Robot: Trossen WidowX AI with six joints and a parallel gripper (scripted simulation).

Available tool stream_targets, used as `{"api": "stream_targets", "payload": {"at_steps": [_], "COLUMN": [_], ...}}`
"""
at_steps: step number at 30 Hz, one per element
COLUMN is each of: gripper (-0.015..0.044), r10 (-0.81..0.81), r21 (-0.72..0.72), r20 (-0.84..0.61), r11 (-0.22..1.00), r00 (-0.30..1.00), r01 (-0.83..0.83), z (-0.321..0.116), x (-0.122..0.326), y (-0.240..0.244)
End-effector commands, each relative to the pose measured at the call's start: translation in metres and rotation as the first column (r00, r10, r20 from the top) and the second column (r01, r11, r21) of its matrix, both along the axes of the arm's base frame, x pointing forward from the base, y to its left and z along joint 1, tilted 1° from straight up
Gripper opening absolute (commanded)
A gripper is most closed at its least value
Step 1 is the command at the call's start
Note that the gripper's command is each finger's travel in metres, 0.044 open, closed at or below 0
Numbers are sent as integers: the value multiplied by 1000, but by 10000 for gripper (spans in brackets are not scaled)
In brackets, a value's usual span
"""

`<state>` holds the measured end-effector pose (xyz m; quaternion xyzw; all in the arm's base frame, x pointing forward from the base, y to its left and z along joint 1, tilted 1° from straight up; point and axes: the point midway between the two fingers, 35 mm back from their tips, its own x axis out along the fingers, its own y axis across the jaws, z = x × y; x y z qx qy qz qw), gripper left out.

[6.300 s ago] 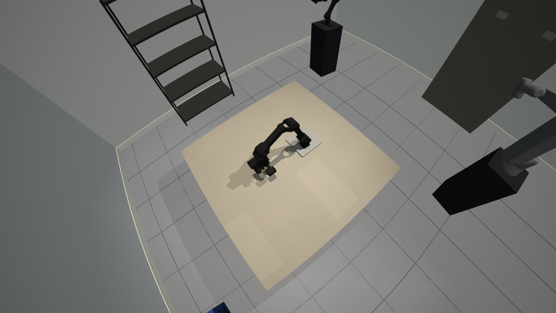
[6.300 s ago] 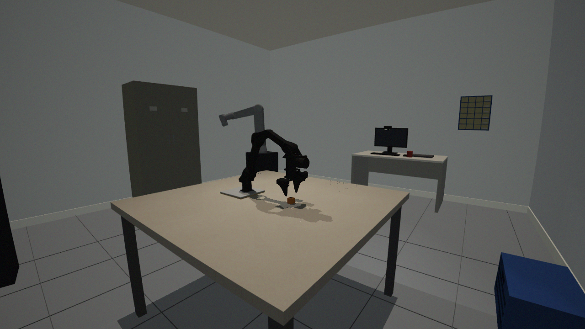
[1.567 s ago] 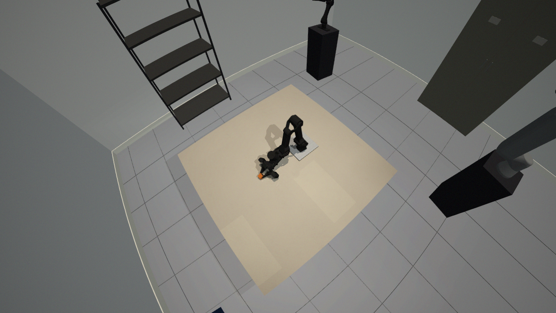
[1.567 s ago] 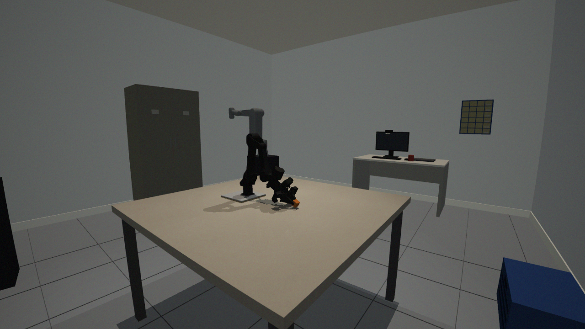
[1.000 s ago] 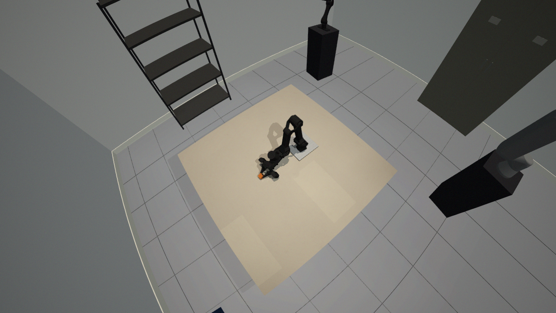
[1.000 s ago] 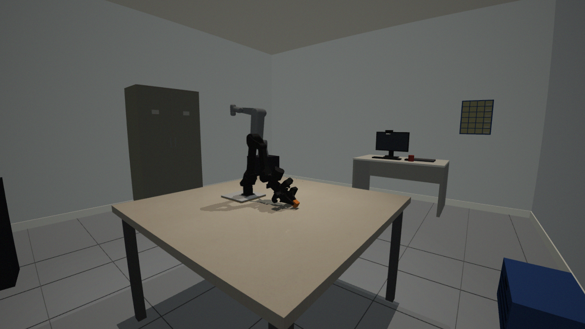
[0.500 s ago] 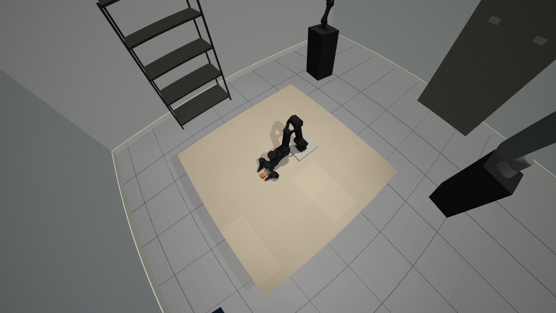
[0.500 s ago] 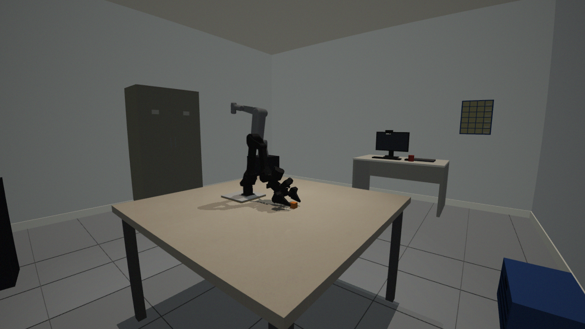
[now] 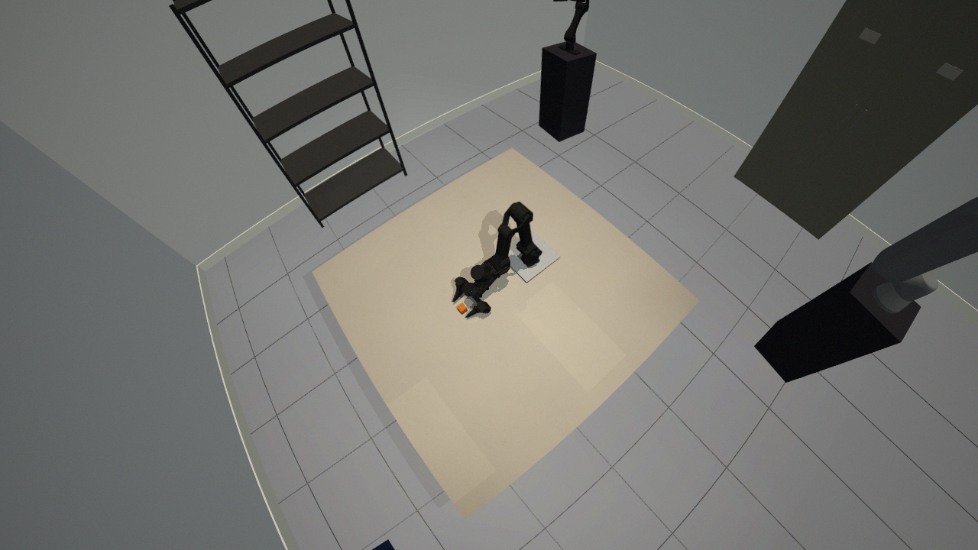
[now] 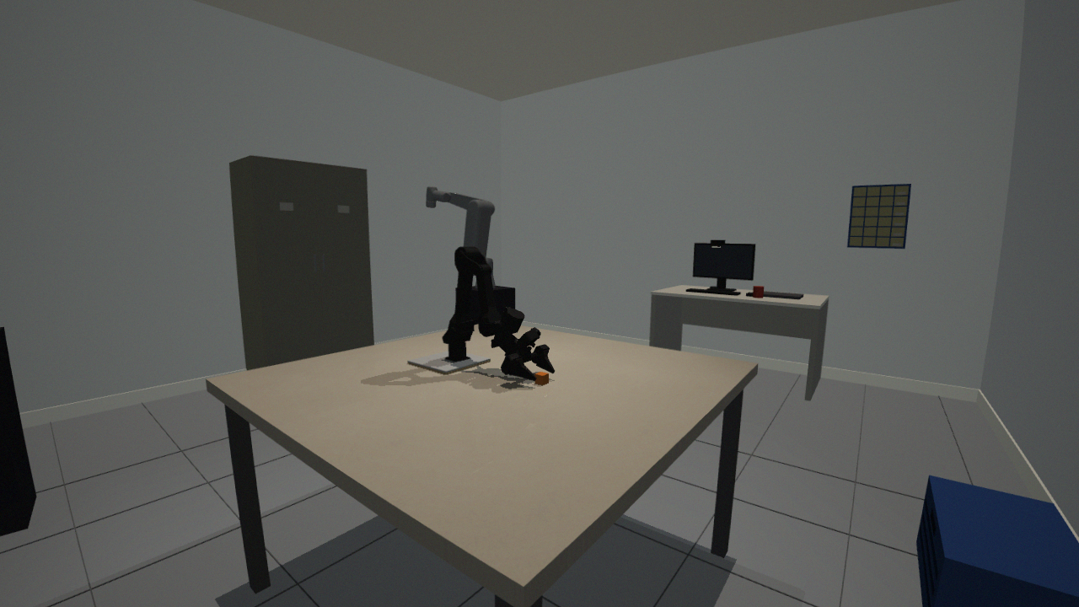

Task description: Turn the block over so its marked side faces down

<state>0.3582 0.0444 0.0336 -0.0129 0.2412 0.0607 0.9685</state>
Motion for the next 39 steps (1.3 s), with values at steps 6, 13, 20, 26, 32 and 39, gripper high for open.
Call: {"api": "stream_targets", "payload": {"at_steps": [6,13,20,26,32,39], "gripper": [440,440,440,440,440,440], "r10": [-5,-5,-7,-15,-20,-20], "r21": [-1,-1,-27,-54,-65,-65], "r20": [1,1,-208,-428,-514,-514], "r11": [1000,1000,1000,998,998,998], "r00": [1000,1000,978,904,858,858], "r01": [5,5,1,-9,-15,-15], "z": [0,0,12,50,72,72], "x": [0,0,13,-3,-20,-20], "y": [-1,-1,1,-1,-3,-3]}}
